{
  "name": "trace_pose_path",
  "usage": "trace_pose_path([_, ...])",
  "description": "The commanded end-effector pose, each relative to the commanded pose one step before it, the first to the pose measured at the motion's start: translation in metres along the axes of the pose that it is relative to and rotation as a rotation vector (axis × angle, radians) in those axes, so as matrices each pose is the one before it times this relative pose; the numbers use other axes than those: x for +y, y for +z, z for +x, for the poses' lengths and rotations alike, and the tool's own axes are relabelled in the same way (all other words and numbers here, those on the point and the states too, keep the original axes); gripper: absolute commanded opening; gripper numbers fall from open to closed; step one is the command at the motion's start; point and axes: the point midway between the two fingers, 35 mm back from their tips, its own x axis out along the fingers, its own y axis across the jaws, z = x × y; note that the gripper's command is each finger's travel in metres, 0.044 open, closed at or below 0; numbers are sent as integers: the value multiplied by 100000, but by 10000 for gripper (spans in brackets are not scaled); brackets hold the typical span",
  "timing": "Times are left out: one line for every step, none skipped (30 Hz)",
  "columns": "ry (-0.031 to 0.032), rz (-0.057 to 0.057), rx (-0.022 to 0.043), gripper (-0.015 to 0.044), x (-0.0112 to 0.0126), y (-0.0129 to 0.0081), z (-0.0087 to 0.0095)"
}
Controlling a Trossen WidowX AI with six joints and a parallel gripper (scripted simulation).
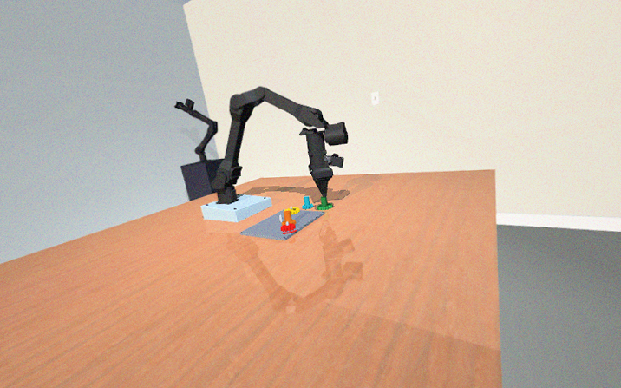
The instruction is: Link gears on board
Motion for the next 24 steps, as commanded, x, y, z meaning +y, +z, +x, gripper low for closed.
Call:
trace_pose_path([-296, 321, 388, 440, -19, -58, 646])
trace_pose_path([1, 0, 0, 440, 3, 3, 161])
trace_pose_path([1, 0, 0, 440, 4, 2, 161])
trace_pose_path([1, 0, 0, 440, 4, 1, 161])
trace_pose_path([1, 0, 0, 440, 4, 1, 161])
trace_pose_path([1, 0, 0, 440, 4, 0, 161])
trace_pose_path([1, 0, 1, 440, 5, -1, 161])
trace_pose_path([1, 0, 1, 440, 5, -2, 160])
trace_pose_path([1, 0, 1, 440, 5, -2, 160])
trace_pose_path([1, 0, 1, 440, 6, -3, 160])
trace_pose_path([1, 0, 1, 440, 5, -3, 128])
trace_pose_path([1, 0, 0, 440, 3, -2, 77])
trace_pose_path([0, 0, 0, 440, 1, -1, 26])
trace_pose_path([0, 0, 0, 440, 0, 0, 0])
trace_pose_path([0, 0, 0, 440, 0, 0, 0])
trace_pose_path([0, 0, 0, 414, 0, 0, 0])
trace_pose_path([0, 0, 0, 387, 0, 0, 0])
trace_pose_path([0, 0, 0, 361, 0, 0, 0])
trace_pose_path([0, 0, 0, 335, 0, 0, 0])
trace_pose_path([0, 0, 0, 309, 0, 0, 0])
trace_pose_path([0, 0, 0, 282, 0, 0, 0])
trace_pose_path([0, 0, 0, 256, 0, 0, 0])
trace_pose_path([0, 0, 0, 230, 0, 0, 0])
trace_pose_path([0, 0, 0, 204, 0, 0, 0])
